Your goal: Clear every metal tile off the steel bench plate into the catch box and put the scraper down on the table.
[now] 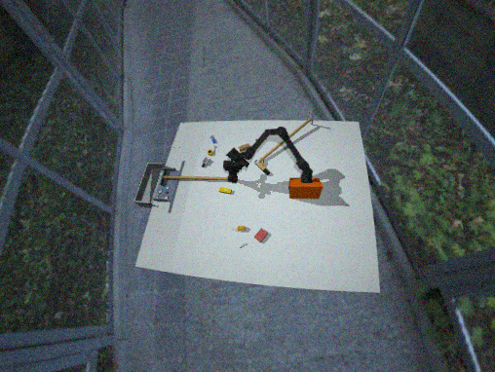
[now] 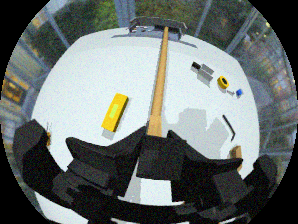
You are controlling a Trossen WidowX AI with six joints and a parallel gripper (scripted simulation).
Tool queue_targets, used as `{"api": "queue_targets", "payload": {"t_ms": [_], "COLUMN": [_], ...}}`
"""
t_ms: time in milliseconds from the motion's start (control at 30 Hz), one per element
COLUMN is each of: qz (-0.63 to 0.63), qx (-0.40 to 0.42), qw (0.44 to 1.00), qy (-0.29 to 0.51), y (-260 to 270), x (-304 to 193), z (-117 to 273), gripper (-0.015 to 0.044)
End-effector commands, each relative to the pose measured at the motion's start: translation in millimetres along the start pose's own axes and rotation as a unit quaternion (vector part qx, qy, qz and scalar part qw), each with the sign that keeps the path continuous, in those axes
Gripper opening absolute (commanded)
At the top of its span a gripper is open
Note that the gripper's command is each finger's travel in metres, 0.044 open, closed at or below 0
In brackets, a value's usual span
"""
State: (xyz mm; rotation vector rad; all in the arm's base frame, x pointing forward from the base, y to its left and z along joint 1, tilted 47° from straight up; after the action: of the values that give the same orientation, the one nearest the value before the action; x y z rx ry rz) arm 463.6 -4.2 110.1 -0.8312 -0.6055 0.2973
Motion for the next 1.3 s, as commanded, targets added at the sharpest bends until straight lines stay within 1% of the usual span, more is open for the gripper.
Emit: {"api": "queue_targets", "payload": {"t_ms": [0, 1267], "qz": [-0.002, -0.001], "qx": [-0.001, 0.0], "qw": [1.0, 1.0], "qy": [-0.006, -0.008], "y": [0.0, 2.7], "x": [-0.2, -41.3], "z": [8.5, 45.4], "gripper": [0.0, 0.0]}}
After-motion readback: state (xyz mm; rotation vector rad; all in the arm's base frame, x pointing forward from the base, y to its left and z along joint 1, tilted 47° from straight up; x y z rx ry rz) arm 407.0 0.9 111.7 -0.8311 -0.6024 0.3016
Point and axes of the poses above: the point midway between the two fingers, 35 mm back from their tips, its own z axis back along the fingers, its own y axis across the jaws, x = y × z, the point moved 8 cm from there along z, back along the fingers, and after that the axes turned 5 degrees about z, right-handed, at the moved point
